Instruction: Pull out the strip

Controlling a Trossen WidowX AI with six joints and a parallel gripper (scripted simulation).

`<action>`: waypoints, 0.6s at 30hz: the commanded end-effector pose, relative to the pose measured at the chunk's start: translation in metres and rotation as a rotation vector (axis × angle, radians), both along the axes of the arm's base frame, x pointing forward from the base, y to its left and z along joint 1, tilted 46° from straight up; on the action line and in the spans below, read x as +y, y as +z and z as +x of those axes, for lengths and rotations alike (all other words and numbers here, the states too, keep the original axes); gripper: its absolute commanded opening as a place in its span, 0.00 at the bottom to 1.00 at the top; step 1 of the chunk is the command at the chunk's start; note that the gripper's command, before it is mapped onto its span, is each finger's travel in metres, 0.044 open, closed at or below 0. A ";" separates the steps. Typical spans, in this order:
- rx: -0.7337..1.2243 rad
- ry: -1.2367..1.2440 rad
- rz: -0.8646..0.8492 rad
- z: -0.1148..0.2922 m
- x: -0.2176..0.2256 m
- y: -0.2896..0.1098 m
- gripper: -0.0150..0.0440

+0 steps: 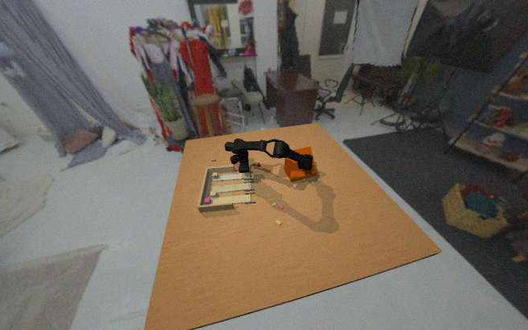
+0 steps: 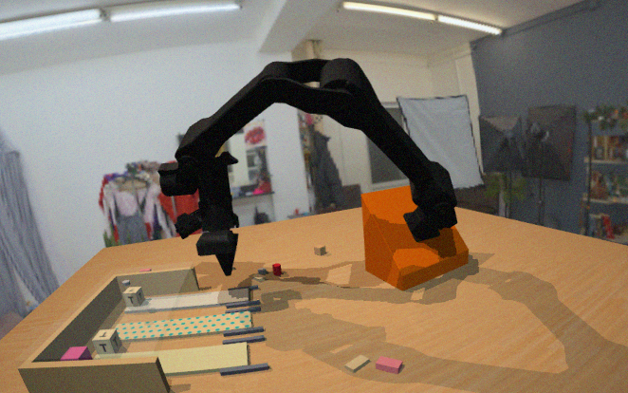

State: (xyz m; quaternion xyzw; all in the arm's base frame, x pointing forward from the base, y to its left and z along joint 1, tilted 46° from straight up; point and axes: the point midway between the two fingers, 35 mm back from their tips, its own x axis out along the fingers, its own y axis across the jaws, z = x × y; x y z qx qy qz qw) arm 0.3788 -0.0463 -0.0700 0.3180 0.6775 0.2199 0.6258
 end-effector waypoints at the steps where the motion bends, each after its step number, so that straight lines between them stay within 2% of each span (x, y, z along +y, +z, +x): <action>1: 0.008 -0.004 0.008 -0.002 0.006 -0.005 0.25; 18: 0.008 -0.003 0.010 -0.003 0.028 -0.022 0.25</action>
